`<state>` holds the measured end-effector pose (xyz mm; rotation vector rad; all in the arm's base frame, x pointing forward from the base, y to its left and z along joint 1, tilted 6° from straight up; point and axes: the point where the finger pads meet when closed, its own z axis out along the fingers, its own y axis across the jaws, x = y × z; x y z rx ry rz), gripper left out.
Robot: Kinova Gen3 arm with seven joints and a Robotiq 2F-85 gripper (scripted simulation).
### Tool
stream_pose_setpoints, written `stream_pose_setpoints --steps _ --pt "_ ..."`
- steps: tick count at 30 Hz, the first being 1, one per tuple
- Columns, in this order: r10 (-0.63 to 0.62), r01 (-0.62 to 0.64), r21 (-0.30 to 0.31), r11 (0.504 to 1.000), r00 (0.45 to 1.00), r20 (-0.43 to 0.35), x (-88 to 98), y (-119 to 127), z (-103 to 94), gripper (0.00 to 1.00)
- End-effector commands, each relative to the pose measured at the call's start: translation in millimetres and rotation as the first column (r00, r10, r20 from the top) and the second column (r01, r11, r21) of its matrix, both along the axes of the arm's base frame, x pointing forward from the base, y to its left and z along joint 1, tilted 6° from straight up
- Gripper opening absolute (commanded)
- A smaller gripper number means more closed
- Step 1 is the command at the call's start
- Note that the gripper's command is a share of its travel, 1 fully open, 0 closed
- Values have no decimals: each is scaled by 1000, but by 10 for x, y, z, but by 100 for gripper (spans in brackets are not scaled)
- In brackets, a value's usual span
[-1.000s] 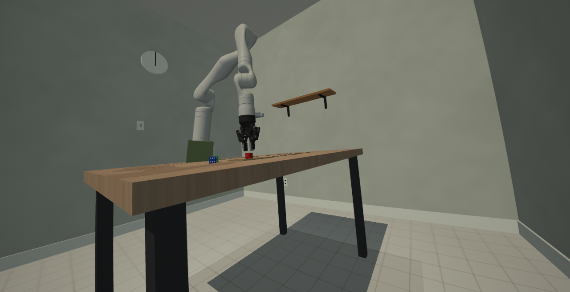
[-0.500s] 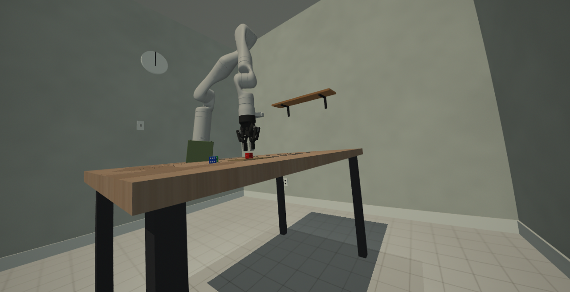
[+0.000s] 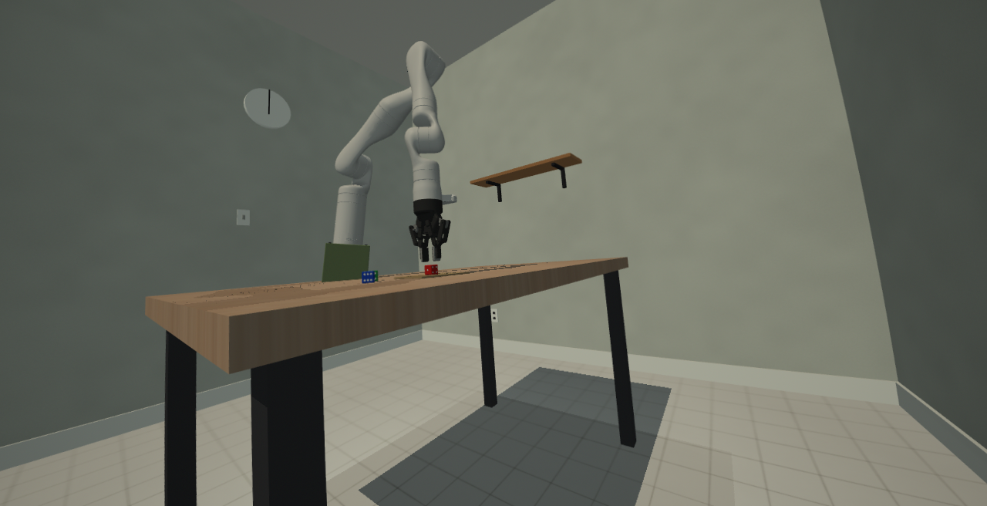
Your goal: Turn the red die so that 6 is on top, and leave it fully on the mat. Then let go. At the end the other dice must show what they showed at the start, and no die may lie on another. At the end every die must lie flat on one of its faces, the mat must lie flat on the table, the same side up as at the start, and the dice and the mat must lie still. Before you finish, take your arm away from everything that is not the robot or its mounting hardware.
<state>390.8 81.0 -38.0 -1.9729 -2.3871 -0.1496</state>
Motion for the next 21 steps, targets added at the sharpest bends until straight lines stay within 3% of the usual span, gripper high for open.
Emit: stream_pose_setpoints --steps 1,14,21 --pt "0 0 0 1000 1000 1 5 0 6 41" --pt "0 0 0 1000 1000 1 5 -1 22 41" --pt "0 0 0 1000 1000 1 -1 -20 201 41"
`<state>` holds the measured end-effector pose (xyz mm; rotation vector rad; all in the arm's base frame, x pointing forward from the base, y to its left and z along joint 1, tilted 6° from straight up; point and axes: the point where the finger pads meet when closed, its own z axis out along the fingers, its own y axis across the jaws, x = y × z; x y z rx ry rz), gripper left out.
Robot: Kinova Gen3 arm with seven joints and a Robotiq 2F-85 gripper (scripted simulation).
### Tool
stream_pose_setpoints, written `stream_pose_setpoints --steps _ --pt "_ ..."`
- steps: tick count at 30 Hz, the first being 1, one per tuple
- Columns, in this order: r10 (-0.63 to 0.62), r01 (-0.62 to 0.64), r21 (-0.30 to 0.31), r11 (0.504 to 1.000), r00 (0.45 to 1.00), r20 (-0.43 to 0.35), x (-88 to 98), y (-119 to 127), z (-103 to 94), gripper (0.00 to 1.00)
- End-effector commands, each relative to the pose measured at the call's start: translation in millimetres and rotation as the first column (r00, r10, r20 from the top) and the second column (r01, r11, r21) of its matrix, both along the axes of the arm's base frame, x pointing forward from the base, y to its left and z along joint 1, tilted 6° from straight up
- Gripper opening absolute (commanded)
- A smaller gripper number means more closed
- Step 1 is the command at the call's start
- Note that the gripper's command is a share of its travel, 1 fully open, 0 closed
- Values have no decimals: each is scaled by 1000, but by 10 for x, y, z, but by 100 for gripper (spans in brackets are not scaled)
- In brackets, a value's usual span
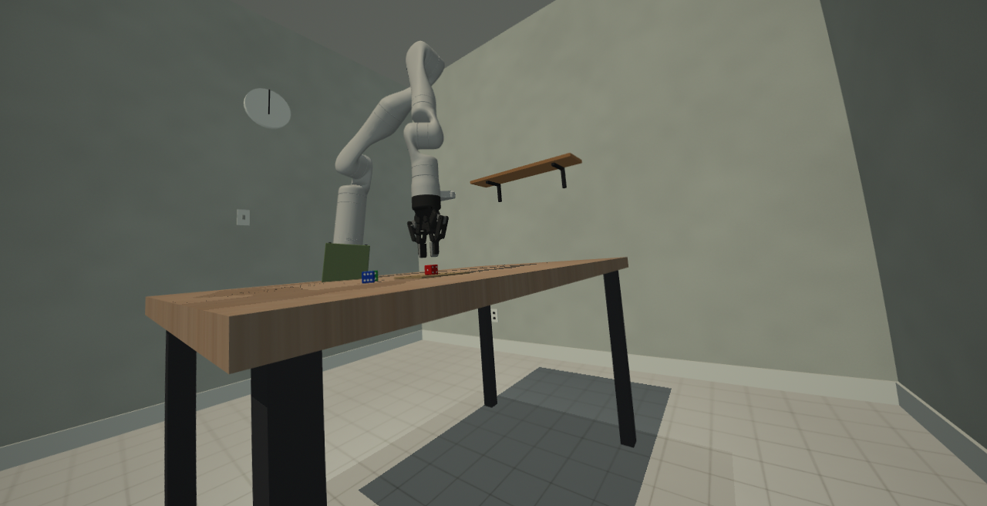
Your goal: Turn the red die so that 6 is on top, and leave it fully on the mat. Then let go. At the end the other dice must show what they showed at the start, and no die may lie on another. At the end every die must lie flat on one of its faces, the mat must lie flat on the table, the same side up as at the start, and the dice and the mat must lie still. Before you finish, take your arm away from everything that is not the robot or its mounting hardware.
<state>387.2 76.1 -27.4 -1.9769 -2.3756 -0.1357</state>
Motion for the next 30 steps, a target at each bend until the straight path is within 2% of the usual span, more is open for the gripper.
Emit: stream_pose_setpoints --steps 1,6,12,25,30 --pt "6 -6 3 1000 1000 13 34 25 130 41" --pt "6 -6 3 1000 1000 13 29 10 285 41" --pt "6 -6 3 1000 1000 13 27 4 344 41" --pt "5 -5 -11 1000 1000 11 18 4 340 41" --pt "4 -4 -43 999 1000 8 1 6 317 41"
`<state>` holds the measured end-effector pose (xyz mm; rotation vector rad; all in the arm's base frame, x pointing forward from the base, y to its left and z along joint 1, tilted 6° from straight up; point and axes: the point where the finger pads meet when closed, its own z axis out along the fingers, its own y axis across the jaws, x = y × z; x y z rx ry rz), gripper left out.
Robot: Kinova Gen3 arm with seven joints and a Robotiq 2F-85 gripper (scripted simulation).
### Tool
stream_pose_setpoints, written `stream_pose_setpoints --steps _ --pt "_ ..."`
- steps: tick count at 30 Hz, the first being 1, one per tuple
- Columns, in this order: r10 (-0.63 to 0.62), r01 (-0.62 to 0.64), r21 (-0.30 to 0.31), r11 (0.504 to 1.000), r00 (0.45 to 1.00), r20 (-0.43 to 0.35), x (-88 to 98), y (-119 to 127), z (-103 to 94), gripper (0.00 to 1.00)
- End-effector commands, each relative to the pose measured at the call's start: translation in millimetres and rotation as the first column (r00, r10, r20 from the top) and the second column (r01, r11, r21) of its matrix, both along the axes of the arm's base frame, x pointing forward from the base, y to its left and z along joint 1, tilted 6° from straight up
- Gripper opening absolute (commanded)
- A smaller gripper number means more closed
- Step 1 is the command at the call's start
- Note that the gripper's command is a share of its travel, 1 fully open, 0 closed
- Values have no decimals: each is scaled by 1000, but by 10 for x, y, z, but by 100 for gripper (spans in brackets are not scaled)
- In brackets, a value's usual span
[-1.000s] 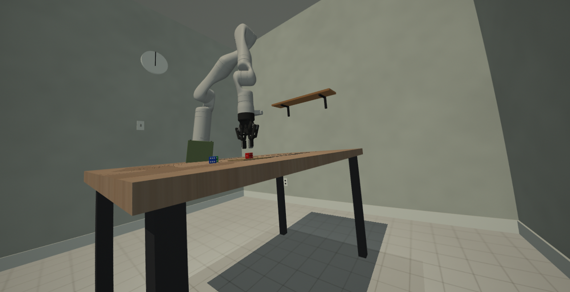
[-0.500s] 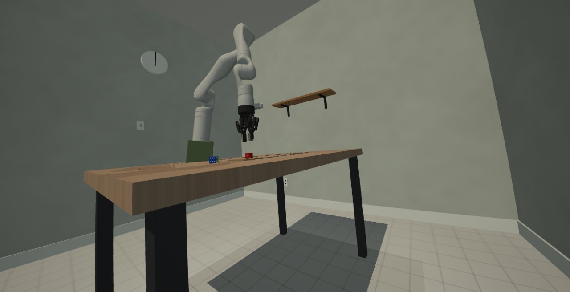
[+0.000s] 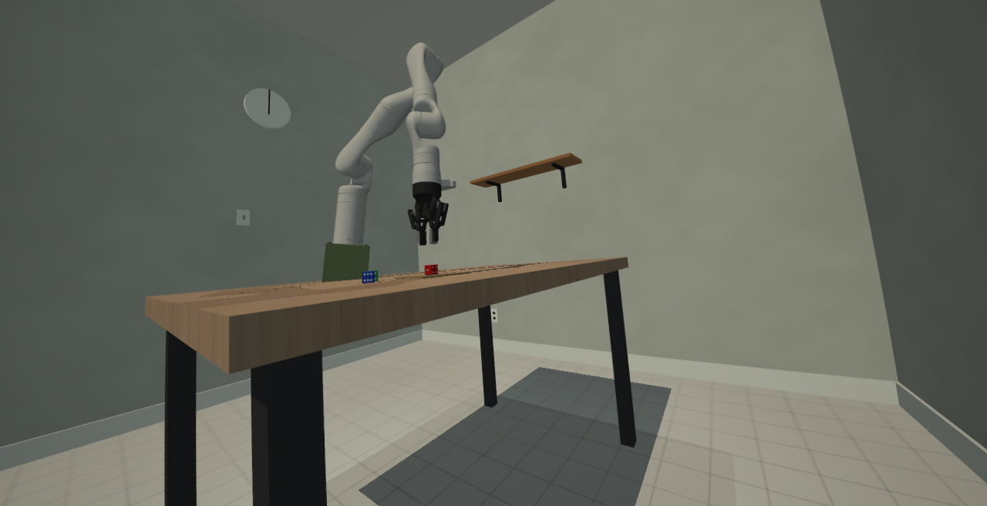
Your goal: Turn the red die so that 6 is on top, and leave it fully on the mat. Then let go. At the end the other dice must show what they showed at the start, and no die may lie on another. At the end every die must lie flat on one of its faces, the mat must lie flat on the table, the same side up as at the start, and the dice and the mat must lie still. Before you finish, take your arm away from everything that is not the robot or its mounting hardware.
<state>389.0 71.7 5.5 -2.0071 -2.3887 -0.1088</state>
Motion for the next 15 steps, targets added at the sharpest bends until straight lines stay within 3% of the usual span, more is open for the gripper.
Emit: stream_pose_setpoints --steps 1,15 --pt "14 -14 -20 1000 1000 -3 -20 51 -17 41" --pt "9 -6 -151 988 1000 17 -29 63 -27 41"
